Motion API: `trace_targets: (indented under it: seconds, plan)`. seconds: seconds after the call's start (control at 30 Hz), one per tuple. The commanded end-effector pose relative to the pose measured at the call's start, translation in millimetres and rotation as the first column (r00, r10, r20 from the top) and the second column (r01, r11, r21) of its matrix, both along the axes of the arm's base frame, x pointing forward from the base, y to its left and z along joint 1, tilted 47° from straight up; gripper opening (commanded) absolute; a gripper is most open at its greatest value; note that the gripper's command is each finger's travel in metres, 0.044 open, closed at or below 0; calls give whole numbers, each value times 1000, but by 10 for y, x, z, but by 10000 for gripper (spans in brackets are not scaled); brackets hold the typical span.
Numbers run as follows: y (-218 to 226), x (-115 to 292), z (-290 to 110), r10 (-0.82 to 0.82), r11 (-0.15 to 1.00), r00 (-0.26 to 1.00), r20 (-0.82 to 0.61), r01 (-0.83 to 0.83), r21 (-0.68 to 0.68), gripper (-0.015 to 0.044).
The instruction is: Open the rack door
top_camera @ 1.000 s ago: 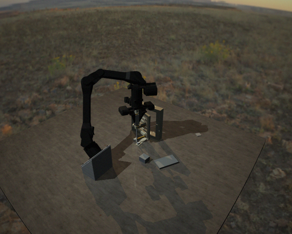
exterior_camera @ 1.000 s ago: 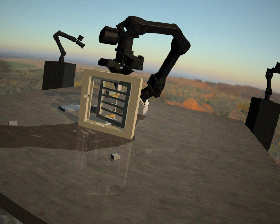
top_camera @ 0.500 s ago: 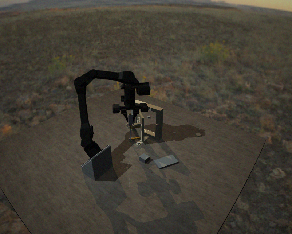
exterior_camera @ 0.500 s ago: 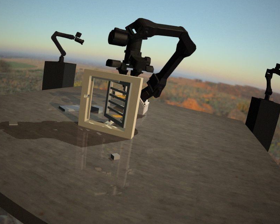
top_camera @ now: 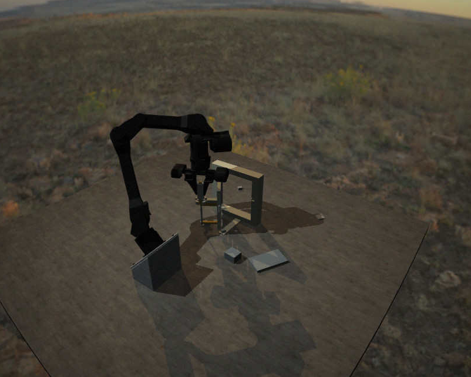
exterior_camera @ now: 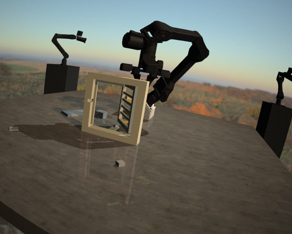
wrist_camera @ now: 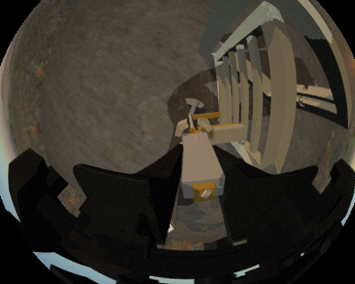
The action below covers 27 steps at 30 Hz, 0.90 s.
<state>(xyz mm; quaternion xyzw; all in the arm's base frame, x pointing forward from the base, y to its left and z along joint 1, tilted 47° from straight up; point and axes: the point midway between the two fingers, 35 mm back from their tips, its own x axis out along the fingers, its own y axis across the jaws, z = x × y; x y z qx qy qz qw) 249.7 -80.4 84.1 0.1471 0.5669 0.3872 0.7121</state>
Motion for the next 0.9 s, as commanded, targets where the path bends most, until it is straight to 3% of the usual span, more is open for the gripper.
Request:
trace_targets:
  seconds: [0.0,0.87]
  plan:
    - [43,-4,50,-47,999,998,-41,47,4,11]
    - [399,66,426,-319,944,886,-336,330,-26,11]
